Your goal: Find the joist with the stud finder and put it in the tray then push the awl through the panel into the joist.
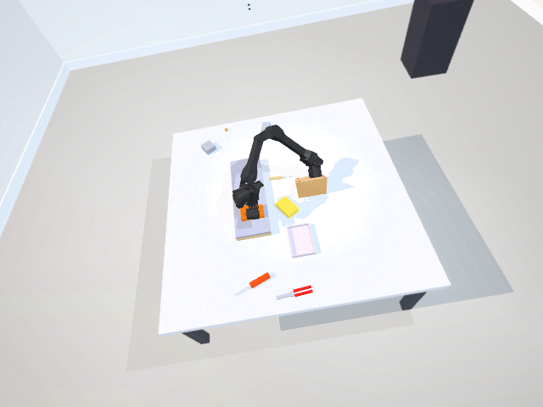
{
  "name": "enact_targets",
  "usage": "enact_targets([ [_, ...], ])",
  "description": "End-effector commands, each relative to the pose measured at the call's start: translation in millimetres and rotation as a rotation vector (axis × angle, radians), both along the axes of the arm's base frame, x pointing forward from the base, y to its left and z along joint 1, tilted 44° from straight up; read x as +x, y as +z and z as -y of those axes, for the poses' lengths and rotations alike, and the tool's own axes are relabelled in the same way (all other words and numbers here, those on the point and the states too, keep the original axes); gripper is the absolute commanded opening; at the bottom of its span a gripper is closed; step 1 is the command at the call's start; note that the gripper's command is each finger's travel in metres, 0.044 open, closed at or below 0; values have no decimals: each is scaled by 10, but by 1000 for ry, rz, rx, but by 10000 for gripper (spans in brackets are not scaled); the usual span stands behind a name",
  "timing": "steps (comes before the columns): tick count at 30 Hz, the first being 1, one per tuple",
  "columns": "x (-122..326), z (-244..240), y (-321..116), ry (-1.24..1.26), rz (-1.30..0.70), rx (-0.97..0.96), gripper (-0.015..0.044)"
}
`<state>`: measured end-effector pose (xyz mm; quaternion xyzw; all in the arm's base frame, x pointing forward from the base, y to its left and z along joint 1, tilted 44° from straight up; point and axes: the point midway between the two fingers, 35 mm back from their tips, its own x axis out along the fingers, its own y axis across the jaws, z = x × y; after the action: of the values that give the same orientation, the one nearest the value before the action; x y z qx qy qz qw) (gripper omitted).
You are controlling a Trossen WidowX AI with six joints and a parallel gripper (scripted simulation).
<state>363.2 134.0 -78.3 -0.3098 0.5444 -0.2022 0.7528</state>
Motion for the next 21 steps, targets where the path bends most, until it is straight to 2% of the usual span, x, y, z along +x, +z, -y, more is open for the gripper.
enact_targets([
  [1,0,-81,-75,1,-1,5,0],
  [21,-16,-395,-358,1,-1,8,0],
])
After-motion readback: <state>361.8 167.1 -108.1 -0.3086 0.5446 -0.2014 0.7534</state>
